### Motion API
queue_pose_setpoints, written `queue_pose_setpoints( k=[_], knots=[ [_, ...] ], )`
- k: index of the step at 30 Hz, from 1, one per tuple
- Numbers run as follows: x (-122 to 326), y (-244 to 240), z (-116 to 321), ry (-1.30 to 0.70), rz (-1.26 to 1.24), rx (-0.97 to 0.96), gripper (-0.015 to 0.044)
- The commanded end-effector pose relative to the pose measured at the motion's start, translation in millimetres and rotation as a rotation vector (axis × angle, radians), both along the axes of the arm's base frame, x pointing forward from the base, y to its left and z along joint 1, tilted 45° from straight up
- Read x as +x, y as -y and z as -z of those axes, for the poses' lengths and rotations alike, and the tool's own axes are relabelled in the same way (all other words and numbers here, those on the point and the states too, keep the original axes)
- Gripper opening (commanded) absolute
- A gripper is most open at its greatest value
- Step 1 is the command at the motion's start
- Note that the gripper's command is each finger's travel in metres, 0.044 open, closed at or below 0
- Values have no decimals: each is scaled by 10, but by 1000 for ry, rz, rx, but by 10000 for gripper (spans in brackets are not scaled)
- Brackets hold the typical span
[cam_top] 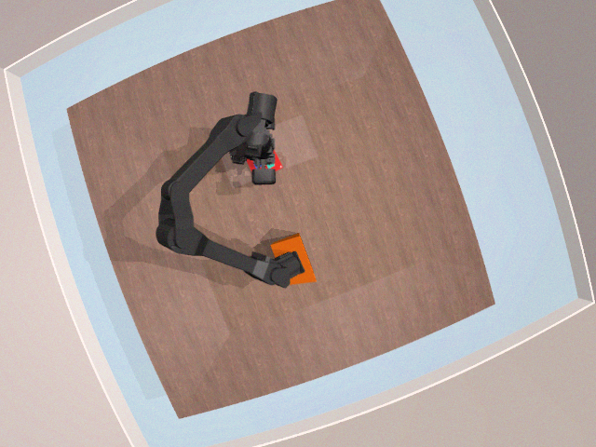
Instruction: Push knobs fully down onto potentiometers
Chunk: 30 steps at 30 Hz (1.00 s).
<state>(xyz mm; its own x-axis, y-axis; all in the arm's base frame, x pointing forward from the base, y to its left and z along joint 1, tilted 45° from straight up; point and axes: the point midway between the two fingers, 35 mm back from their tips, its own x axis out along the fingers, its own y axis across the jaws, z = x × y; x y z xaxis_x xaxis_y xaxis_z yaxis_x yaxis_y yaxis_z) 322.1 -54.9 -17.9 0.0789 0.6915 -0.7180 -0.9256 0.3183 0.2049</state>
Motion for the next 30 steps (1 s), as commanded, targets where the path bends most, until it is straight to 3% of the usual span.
queue_pose_setpoints(
  k=[1,30],
  knots=[
    [-18,-62,52,-10,0,9,0],
    [-3,-208,199,-10,0,9,0]
  ],
)
